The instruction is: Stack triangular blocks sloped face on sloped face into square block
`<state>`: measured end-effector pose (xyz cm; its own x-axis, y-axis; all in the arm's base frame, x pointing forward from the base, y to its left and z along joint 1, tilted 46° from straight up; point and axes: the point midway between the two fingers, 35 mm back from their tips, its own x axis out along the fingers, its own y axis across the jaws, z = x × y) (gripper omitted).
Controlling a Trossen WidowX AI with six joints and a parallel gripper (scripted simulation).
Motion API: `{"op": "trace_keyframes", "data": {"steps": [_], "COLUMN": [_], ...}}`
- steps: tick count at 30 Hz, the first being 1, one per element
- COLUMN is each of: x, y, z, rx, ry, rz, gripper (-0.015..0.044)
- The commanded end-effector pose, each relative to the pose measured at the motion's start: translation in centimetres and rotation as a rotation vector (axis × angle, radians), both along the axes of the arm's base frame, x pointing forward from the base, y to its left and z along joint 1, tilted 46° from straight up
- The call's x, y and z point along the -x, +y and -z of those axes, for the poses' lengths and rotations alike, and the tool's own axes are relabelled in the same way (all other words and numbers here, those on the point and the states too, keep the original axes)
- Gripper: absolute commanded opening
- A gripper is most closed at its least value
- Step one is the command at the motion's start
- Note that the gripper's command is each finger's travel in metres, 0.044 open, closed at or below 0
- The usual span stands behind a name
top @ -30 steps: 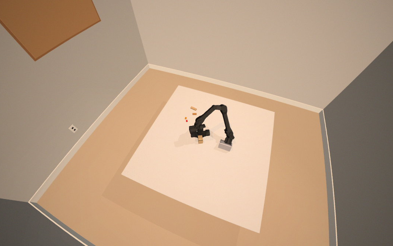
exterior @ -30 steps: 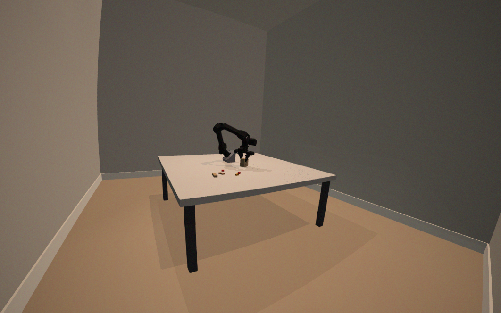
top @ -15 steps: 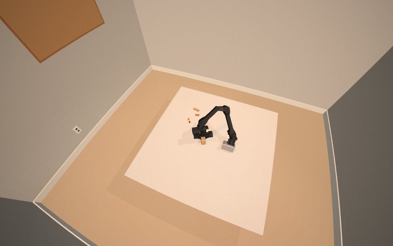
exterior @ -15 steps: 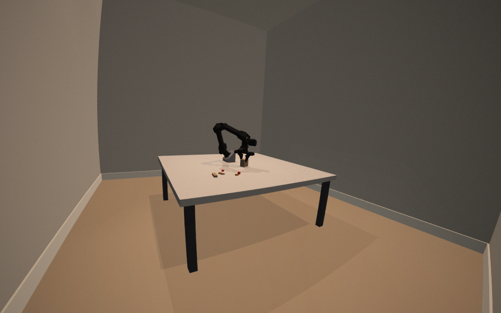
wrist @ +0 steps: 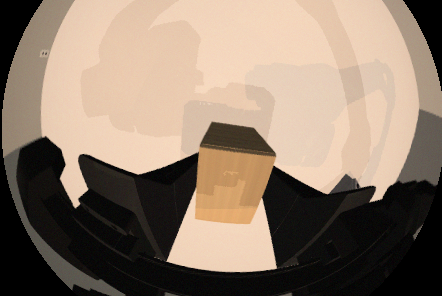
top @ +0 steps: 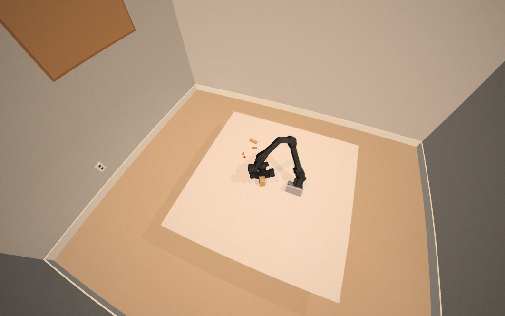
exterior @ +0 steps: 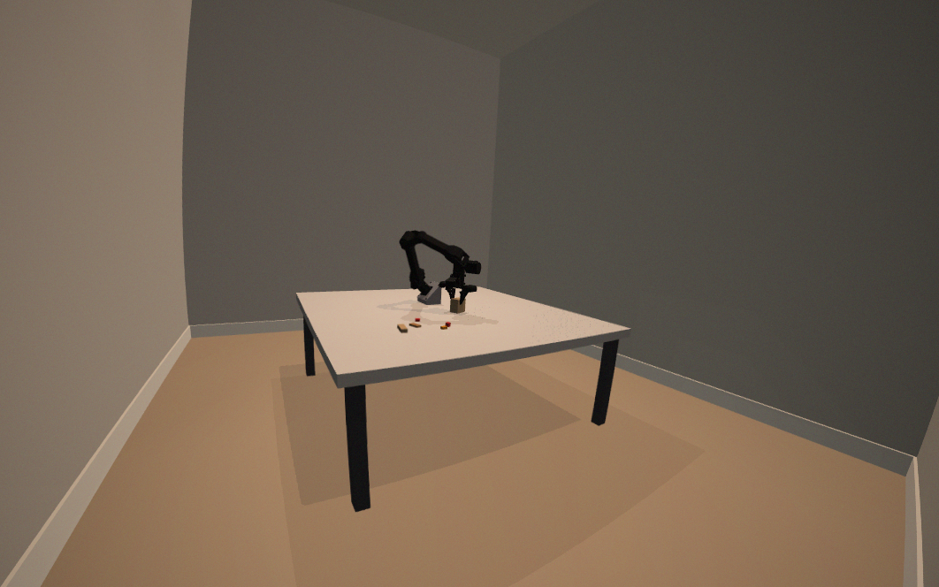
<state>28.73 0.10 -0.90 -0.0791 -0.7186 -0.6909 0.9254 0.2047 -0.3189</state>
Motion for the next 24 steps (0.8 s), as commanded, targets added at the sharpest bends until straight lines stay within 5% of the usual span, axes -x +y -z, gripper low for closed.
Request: {"op": "trace_keyframes", "data": {"steps": [1, 21, 24], "x": [-0.05, -0.03, 0.03], "y": [-0.04, -0.09, -0.07], "z": [0.02, 0.14, 0.16], "rx": [0.002, 0.004, 0.001], "ry": [-0.001, 0.003, 0.002], "rz": [-0.004, -0.006, -0.002], "gripper": [0.0, 0.0, 0.0079]}}
